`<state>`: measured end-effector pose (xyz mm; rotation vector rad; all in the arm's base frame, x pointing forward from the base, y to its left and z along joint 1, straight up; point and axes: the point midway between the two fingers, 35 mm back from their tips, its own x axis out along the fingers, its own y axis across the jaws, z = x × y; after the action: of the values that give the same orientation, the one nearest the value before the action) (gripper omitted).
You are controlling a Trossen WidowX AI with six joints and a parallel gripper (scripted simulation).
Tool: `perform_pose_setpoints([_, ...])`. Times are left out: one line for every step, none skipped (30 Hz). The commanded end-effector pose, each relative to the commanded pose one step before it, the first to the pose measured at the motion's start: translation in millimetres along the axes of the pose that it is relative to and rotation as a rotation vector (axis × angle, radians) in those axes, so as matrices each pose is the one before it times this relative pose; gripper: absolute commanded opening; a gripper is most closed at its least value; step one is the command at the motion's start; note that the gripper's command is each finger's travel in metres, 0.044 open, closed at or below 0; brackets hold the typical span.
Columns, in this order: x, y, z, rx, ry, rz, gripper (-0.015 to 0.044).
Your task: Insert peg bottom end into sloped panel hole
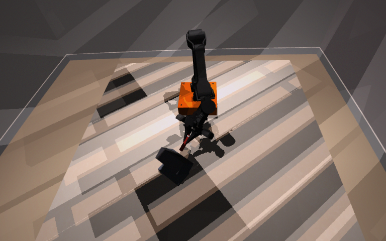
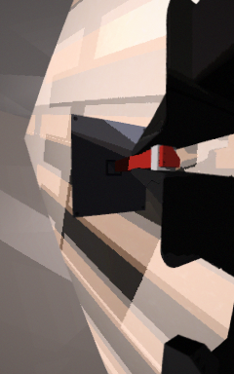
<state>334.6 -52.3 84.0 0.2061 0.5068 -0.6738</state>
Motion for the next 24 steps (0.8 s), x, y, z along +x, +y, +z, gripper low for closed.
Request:
perform_pose_setpoints([5.3,-0.07,-0.23,-0.0008,-0.00081,0.00148,0.0])
perform_pose_setpoints([1.35,-0.05,-0.07,0.0001,-0.00023,0.00002,0.0])
perform_pose_setpoints([1.32,-0.04,-0.07,0.0001,-0.0002,0.00001,0.0])
perform_pose_setpoints([1.3,-0.05,-0.08,0.0001,-0.00017,0.00001,0.0])
perform_pose_setpoints([1.29,-0.06,-0.07,0.0,-0.00015,0.0,0.0])
perform_pose_setpoints([1.29,-0.04,-0.06,0.0,-0.00014,0.0,0.0])
perform_pose_setpoints([1.29,-0.03,-0.04,0.0,-0.00013,0.0,0.0])
perform_pose_setpoints([1.28,-0.01,-0.02,0.0,-0.00012,0.0,0.0])
perform_pose_setpoints([1.45,0.03,-0.01,0.0,-0.00014,0.0,0.0])
perform_pose_setpoints([1.54,0.02,-0.01,0.0,-0.00016,0.0,0.0])
perform_pose_setpoints([1.27,-0.08,-0.03,0.0,-0.00014,0.0,0.0])
perform_pose_setpoints([-1.09,-0.19,-0.3,-0.0001,0.00069,-0.0008,0.0])
perform_pose_setpoints([-1.09,-0.2,-0.3,-0.0001,0.00068,-0.0008,0.0])
perform_pose_setpoints([-1.09,-0.2,-0.3,-0.0001,0.00067,-0.0008,0.0])
perform_pose_setpoints([-1.09,-0.21,-0.3,-0.0001,0.00065,-0.0008,0.0])
perform_pose_setpoints([0.02,-0.01,-0.01,0.0,-0.00003,0.0,0.0])
perform_pose_setpoints([0.0,0.0,0.0,0.0,0.0,0.0,0.0])
perform_pose_setpoints([0.0,0.0,0.0,0.0,0.0,0.0,0.0])
perform_pose_setpoints([0.0,0.0,0.0,0.0,0.0,0.0,0.0])
perform_pose_setpoints([0.0,0.0,0.0,0.0,0.0,0.0,0.0])
perform_pose_setpoints([0.0,0.0,0.0,0.0,0.0,0.0,0.0])
perform_pose_setpoints([0.0,0.0,0.0,0.0,0.0,0.0,0.0])
perform_pose_setpoints([0.0,0.0,0.0,0.0,0.0,0.0,0.0])
perform_pose_setpoints([0.0,0.0,0.0,0.0,0.0,0.0,0.0])
